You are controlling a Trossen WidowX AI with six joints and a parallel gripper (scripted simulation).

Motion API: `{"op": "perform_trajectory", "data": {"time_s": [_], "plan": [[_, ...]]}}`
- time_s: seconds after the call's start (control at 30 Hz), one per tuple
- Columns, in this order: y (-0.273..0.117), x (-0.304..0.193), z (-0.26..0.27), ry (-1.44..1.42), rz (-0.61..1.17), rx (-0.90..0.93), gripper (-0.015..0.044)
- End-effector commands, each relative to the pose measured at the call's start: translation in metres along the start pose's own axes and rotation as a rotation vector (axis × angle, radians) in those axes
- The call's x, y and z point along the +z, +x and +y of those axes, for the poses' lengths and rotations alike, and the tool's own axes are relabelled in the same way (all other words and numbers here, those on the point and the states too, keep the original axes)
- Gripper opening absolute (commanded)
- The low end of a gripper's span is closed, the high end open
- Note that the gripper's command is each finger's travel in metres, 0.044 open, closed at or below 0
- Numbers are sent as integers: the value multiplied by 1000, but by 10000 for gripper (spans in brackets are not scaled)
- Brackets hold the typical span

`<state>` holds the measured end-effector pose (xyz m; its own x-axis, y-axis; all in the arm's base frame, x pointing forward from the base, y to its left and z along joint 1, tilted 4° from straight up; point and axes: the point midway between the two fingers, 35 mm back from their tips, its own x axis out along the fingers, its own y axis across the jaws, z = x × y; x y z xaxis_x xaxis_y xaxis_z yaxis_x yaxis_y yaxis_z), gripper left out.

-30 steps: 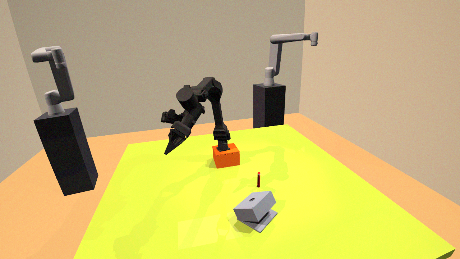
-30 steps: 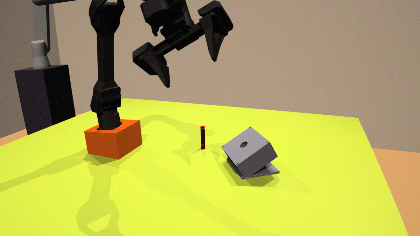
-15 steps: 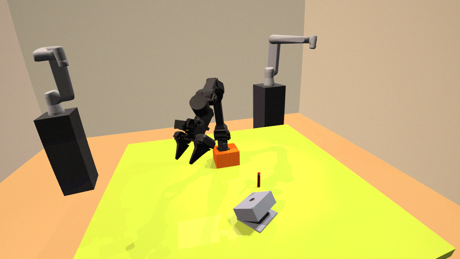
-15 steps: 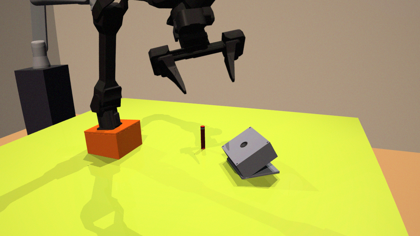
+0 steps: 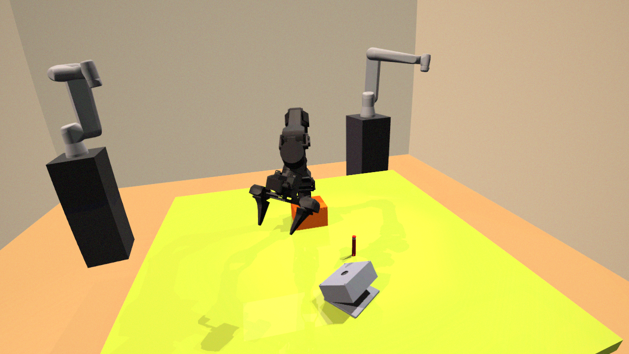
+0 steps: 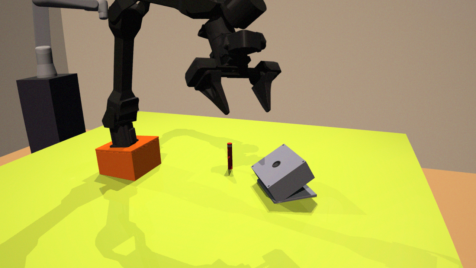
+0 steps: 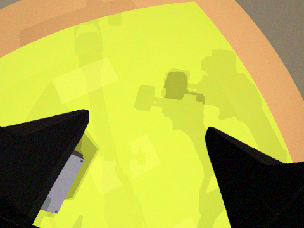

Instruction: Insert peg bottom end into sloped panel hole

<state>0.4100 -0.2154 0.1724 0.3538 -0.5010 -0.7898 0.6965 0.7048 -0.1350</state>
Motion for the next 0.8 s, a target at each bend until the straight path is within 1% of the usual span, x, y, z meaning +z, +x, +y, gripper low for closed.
{"op": "perform_trajectory", "data": {"time_s": [0.0, 0.77], "plan": [[-1, -8, 10, -103, 17, 24, 440], [-7, -68, 67, -824, 104, 183, 440]]}}
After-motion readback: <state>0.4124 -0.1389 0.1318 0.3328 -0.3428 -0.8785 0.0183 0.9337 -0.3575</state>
